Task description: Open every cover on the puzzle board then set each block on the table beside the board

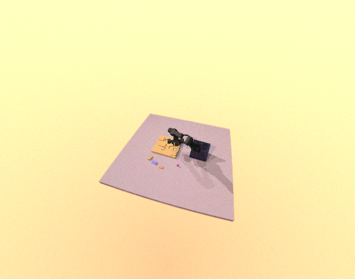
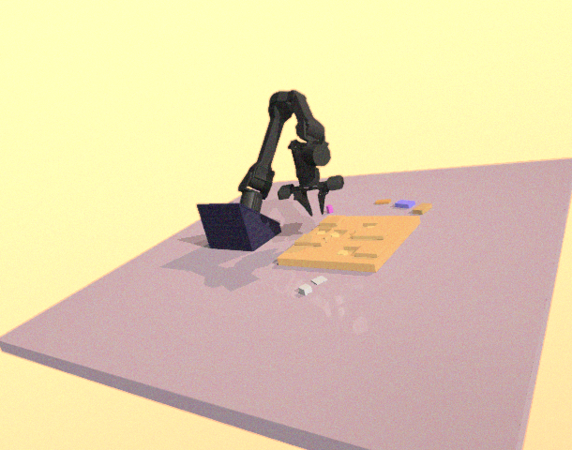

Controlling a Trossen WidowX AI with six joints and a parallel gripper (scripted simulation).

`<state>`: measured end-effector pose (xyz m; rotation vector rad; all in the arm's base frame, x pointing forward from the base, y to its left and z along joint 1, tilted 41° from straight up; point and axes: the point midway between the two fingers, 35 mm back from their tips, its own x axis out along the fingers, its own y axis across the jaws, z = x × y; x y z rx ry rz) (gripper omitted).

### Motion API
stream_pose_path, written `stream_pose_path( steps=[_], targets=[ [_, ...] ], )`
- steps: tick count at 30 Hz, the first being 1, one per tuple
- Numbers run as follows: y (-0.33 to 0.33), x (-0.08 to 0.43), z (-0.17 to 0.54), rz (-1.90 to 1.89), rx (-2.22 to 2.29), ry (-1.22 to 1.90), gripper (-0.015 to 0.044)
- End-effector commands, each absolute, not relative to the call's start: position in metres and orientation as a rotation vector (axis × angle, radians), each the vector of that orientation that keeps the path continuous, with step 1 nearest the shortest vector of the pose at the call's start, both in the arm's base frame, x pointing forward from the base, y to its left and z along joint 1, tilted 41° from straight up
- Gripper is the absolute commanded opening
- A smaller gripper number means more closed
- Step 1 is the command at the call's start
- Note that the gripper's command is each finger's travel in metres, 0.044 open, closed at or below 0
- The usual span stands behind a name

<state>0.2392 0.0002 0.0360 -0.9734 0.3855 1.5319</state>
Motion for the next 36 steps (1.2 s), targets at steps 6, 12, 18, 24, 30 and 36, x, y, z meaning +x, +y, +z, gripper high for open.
stream_pose_path(
  steps=[6, 12, 18, 24, 30, 36],
  targets=[
    [0.002, 0.239, 0.035, 1.536, -0.980, 0.384, 0.0144],
    [0.012, 0.240, 0.023, 1.536, -0.980, 0.384, 0.0144],
    [0.020, 0.240, 0.015, 1.536, -0.979, 0.383, 0.0144],
    [0.020, 0.240, 0.015, 1.536, -0.979, 0.383, 0.0144],
    [0.020, 0.240, 0.015, 1.536, -0.979, 0.383, 0.0144],
    [0.020, 0.240, 0.015, 1.536, -0.979, 0.383, 0.0144]
  ],
)
